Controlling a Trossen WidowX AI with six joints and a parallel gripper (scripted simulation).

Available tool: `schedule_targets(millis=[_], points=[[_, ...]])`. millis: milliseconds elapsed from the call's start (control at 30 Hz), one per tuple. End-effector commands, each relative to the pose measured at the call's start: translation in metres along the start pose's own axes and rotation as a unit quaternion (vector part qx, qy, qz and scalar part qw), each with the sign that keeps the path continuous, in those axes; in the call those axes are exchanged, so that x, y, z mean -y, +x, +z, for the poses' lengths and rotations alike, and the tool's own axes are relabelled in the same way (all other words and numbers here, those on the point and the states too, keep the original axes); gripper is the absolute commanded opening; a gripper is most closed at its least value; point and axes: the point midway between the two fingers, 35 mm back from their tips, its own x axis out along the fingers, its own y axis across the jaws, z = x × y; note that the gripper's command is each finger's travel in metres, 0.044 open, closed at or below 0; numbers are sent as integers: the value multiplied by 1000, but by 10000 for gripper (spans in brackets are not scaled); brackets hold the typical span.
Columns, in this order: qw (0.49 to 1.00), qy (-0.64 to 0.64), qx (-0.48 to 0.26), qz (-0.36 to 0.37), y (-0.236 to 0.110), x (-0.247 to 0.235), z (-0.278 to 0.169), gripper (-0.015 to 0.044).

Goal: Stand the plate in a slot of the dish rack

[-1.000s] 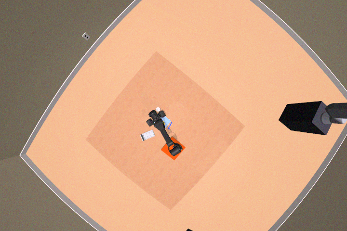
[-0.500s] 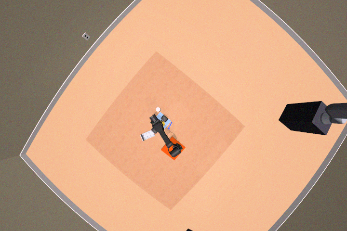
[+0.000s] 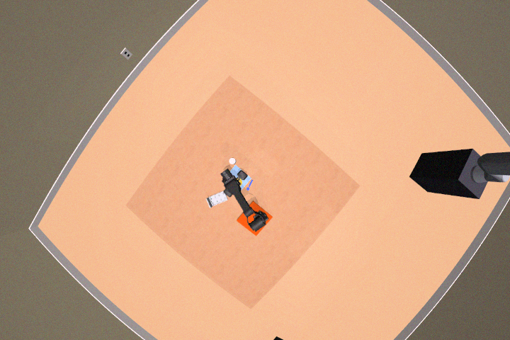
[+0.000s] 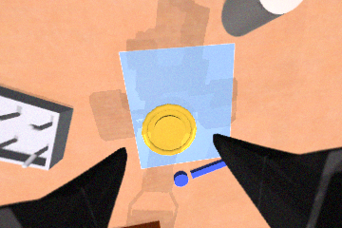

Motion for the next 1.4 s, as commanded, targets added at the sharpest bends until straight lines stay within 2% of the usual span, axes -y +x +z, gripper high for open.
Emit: schedule_targets(millis=[0,867,1367], points=[[1000,-2,-2,-2,7,1,-1,400],[1000,-2,-2,-2,46,2,-2,400],[1000,-2,-2,-2,46,2,-2,325]])
